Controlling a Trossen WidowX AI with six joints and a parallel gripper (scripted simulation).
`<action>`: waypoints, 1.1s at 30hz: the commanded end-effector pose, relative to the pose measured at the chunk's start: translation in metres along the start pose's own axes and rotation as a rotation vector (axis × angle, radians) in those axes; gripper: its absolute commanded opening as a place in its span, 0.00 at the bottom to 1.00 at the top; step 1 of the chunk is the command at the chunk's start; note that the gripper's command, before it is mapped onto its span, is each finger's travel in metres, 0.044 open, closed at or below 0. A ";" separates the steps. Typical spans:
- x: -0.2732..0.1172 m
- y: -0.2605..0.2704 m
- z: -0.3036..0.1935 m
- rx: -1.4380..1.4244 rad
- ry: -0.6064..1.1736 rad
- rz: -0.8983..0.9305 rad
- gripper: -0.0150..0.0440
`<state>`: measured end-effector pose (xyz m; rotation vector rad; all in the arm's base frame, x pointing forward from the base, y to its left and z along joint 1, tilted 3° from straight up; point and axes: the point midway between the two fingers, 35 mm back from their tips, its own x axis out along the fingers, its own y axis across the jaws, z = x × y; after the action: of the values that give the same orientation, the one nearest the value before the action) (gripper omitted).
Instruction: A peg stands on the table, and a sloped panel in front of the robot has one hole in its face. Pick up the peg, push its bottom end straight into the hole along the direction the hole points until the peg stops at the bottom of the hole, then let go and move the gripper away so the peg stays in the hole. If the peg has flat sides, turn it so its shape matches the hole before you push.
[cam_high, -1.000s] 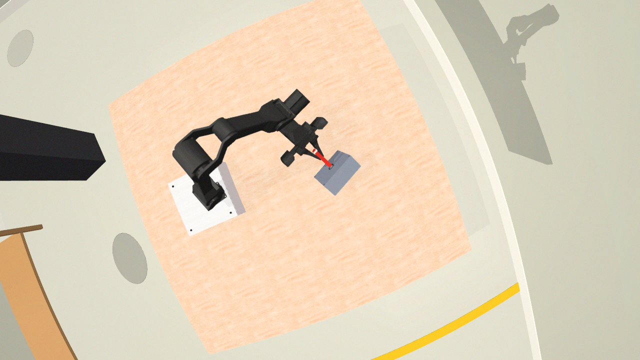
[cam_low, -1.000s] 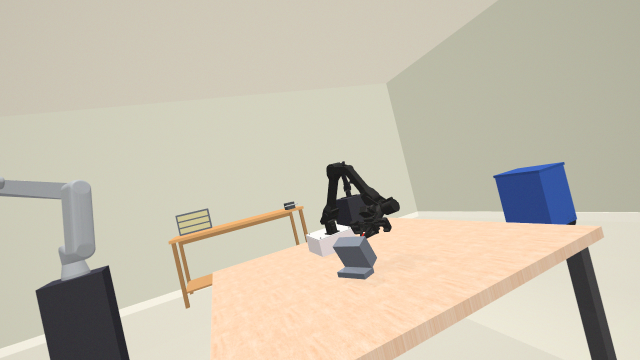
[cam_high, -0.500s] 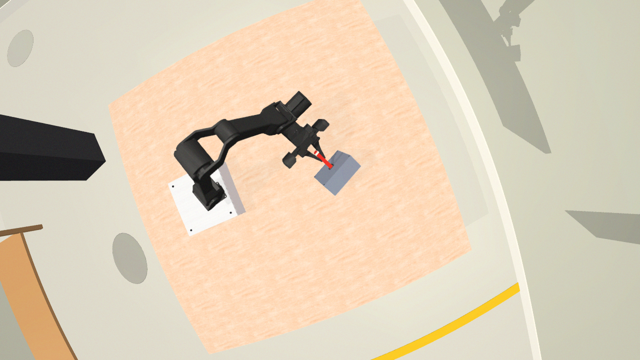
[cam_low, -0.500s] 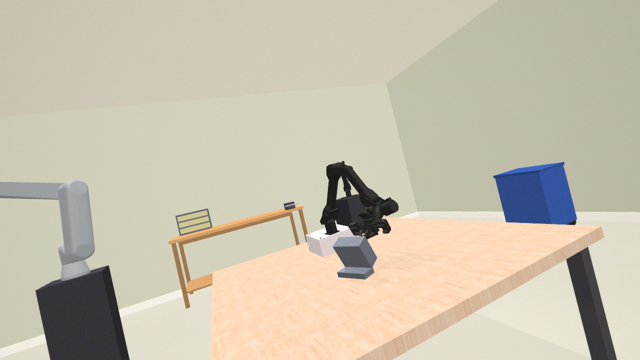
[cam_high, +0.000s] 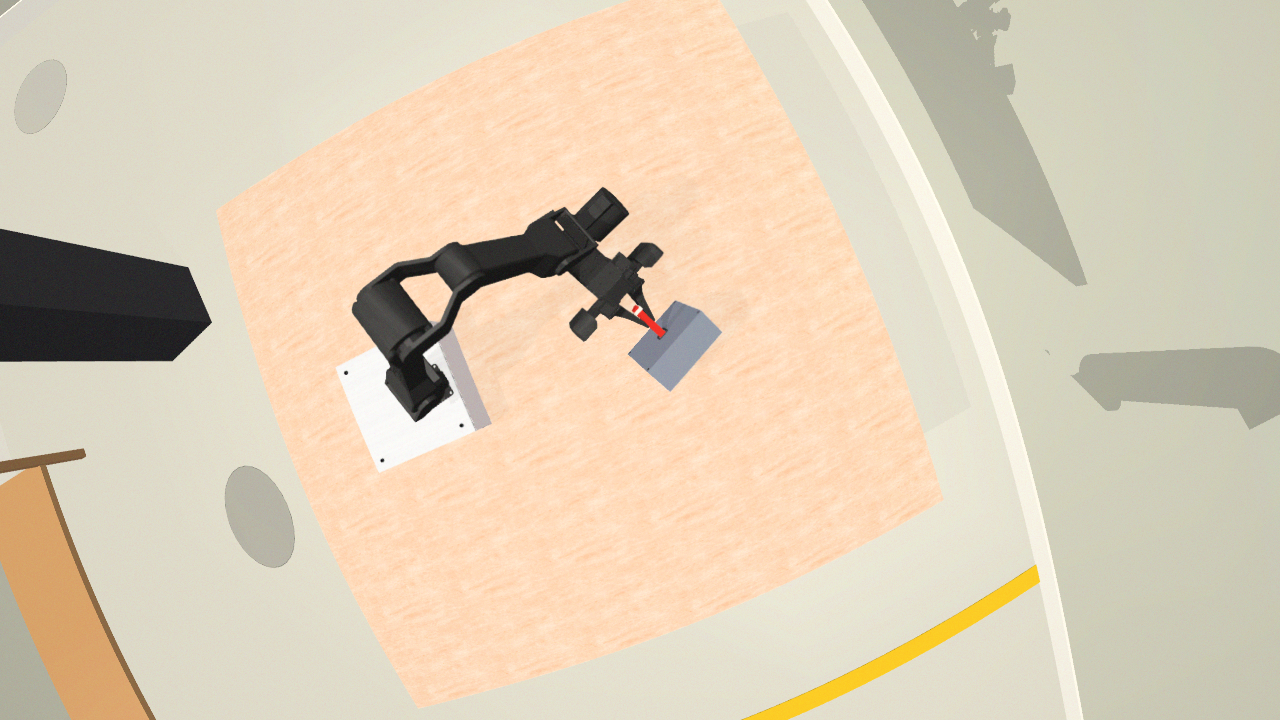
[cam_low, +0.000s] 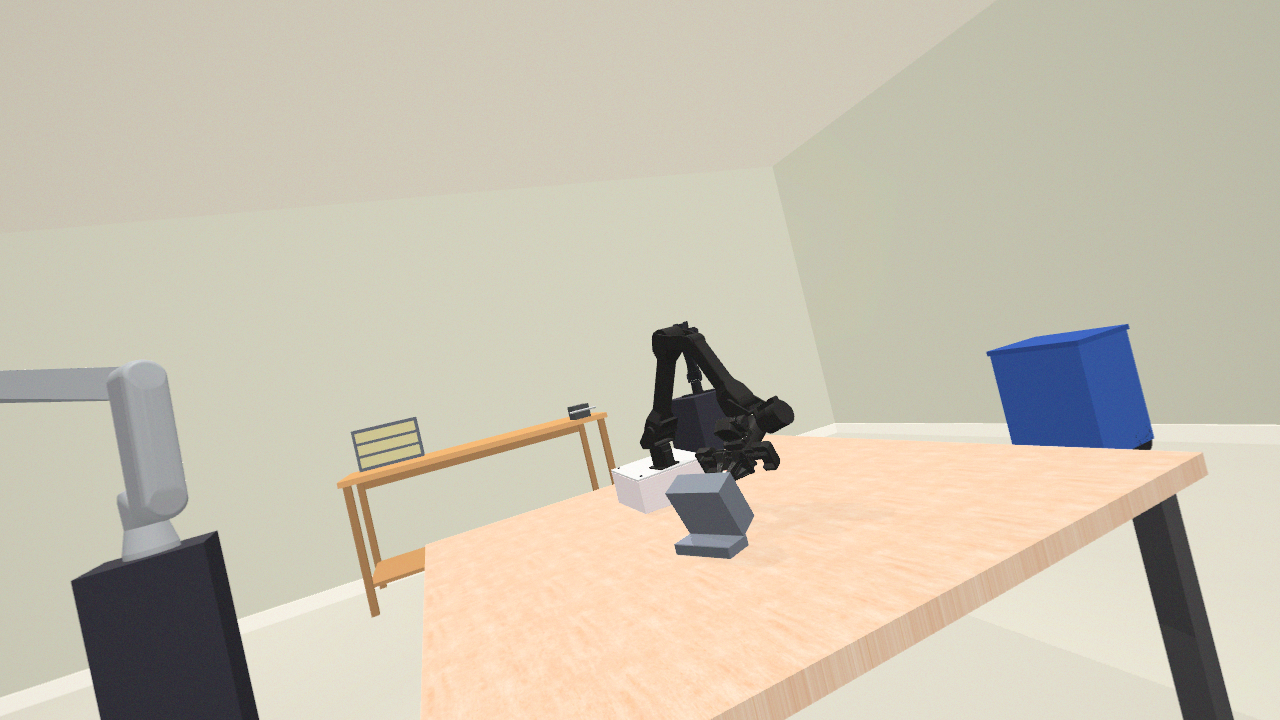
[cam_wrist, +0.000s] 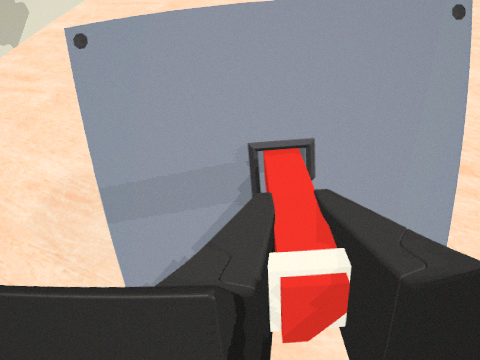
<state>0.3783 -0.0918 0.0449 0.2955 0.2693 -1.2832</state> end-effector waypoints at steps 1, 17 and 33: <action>0.003 -0.001 -0.002 -0.008 0.005 0.000 0.25; 0.011 0.000 -0.001 -0.008 0.005 0.000 0.25; 0.011 0.000 0.000 -0.002 0.000 -0.002 0.43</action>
<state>0.3810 -0.1016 0.0409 0.2928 0.2711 -1.2843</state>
